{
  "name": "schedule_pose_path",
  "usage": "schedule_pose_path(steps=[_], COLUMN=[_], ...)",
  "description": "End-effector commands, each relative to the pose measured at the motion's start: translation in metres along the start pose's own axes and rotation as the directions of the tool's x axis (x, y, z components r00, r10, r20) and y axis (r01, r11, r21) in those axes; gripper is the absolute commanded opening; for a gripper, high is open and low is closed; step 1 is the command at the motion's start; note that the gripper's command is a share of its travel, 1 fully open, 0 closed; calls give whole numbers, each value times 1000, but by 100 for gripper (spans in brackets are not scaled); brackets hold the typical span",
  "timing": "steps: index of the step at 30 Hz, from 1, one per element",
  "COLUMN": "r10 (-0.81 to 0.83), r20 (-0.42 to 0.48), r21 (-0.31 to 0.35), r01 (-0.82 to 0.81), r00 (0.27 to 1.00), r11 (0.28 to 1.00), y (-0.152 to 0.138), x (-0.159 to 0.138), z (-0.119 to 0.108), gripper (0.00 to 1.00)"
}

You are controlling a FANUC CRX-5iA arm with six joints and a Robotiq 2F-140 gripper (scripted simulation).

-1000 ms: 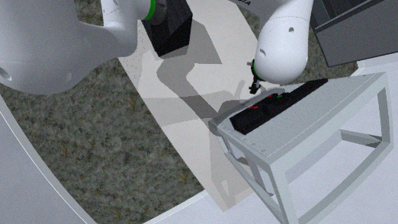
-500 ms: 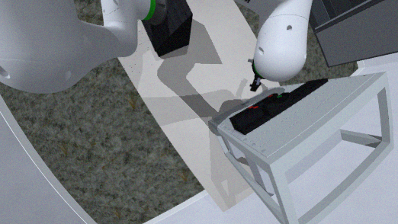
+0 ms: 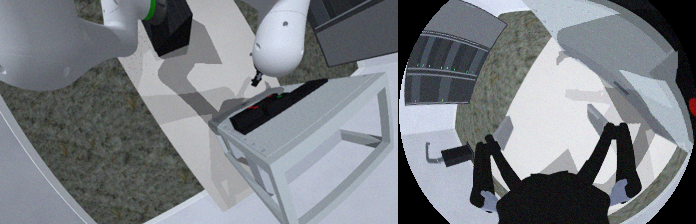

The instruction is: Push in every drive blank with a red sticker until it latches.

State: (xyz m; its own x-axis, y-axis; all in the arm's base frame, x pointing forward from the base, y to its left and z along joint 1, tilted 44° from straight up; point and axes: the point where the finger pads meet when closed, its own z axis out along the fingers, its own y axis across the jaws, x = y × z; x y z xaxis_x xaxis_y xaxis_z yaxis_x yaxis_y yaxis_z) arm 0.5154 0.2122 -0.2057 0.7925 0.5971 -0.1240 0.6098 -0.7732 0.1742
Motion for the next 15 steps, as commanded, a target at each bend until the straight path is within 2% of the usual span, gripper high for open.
schedule_pose_path(steps=[1, 15], r10=[36, 226], r20=[-15, -70], r21=[14, 101], r01=[-36, -219], r00=[999, 971], r11=[999, 970], y=[-8, -46], x=[3, 18], z=[2, 8], gripper=[100, 100])
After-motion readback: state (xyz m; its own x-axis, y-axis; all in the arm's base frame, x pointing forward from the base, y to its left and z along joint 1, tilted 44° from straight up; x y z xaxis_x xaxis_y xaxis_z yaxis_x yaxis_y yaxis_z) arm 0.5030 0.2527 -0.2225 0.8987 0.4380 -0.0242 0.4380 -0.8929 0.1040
